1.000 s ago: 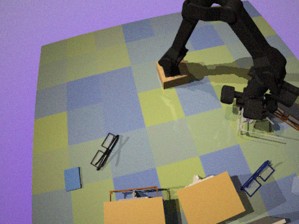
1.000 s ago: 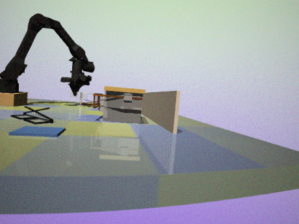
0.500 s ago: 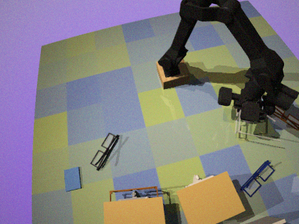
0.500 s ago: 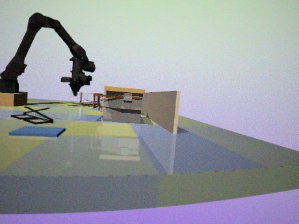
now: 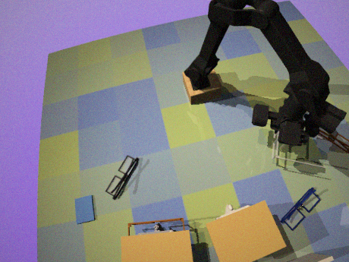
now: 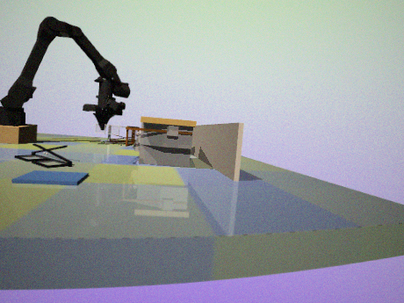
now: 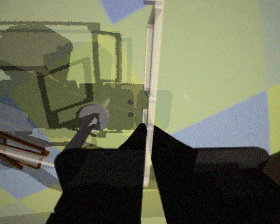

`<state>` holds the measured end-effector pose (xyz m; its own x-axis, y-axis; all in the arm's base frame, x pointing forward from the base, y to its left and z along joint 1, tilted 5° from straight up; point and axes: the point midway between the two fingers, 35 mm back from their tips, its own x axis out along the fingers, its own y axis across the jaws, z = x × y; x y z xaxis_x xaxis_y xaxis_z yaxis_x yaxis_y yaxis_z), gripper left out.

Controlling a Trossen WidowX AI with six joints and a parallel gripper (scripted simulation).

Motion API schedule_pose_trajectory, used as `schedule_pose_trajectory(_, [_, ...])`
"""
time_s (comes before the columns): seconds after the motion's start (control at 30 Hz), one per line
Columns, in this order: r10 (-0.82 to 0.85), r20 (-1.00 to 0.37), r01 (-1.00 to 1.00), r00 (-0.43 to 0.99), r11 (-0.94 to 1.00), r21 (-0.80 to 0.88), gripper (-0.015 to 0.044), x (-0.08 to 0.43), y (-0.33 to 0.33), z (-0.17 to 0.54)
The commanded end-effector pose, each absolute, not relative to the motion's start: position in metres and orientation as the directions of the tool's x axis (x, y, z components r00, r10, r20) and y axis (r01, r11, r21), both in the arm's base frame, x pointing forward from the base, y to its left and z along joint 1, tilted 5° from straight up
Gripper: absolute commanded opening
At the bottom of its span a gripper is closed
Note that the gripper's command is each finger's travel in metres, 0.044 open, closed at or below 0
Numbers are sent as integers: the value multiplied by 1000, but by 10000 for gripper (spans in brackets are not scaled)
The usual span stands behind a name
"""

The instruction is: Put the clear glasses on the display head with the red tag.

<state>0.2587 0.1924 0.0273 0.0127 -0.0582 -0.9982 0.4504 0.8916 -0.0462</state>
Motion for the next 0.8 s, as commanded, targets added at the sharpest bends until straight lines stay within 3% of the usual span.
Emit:
schedule_pose_trajectory(0.0, [-61,-998,452,18,891,-46,0,262,189,28])
schedule_pose_trajectory(0.77, [-62,-998,452,19,891,-47,0,274,179,28])
